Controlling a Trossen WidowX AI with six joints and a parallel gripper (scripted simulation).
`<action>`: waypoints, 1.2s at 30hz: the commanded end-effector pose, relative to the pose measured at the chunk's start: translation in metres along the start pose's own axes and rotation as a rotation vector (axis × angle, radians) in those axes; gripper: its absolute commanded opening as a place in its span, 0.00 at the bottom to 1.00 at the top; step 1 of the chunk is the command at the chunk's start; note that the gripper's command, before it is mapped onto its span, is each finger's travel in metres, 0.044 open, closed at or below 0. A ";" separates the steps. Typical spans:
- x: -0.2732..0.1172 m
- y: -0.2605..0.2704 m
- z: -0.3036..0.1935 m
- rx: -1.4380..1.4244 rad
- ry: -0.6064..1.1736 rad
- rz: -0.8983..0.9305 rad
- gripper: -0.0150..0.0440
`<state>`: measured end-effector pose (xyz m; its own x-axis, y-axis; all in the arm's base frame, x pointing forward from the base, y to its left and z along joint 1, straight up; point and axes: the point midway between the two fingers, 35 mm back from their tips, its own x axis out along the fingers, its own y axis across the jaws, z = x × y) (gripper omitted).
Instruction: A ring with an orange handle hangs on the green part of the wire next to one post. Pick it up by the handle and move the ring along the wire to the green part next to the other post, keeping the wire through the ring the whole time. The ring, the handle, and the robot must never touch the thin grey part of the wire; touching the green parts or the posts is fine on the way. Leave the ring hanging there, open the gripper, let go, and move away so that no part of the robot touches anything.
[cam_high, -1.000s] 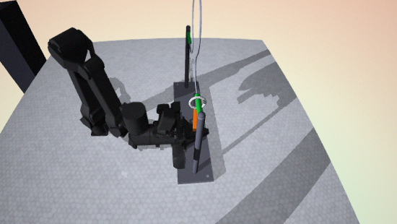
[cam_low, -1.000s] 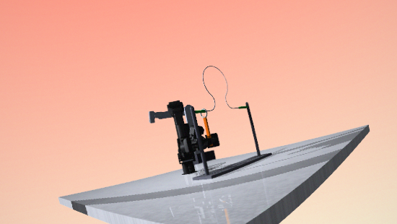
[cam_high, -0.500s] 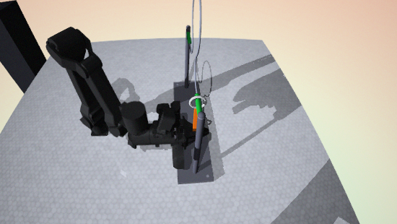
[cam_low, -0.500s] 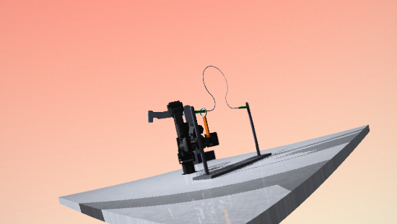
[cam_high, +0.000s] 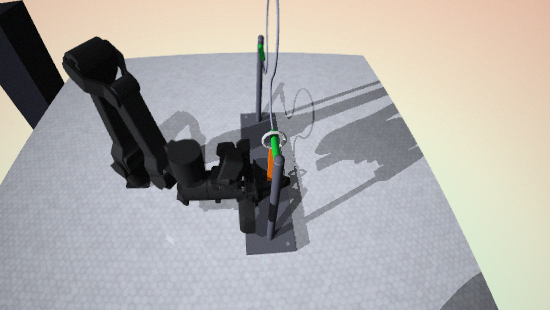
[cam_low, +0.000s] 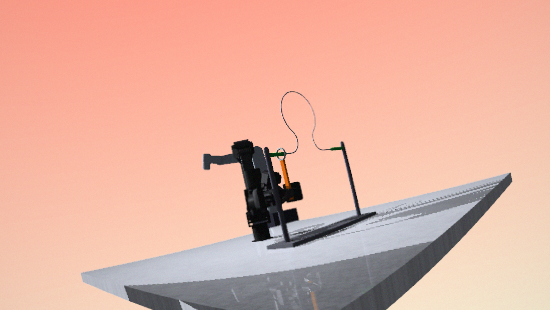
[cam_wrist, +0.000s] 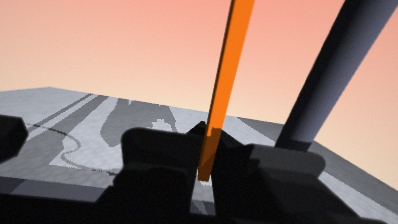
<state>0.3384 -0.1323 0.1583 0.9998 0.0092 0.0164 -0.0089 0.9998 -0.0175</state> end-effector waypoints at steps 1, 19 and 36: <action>0.000 0.001 0.000 0.006 0.000 0.005 0.00; 0.000 0.015 0.000 0.008 0.001 0.007 0.00; 0.001 0.034 0.000 0.026 0.001 0.010 0.00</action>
<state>0.3395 -0.1022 0.1589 0.9996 0.0228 0.0176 -0.0227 0.9997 -0.0067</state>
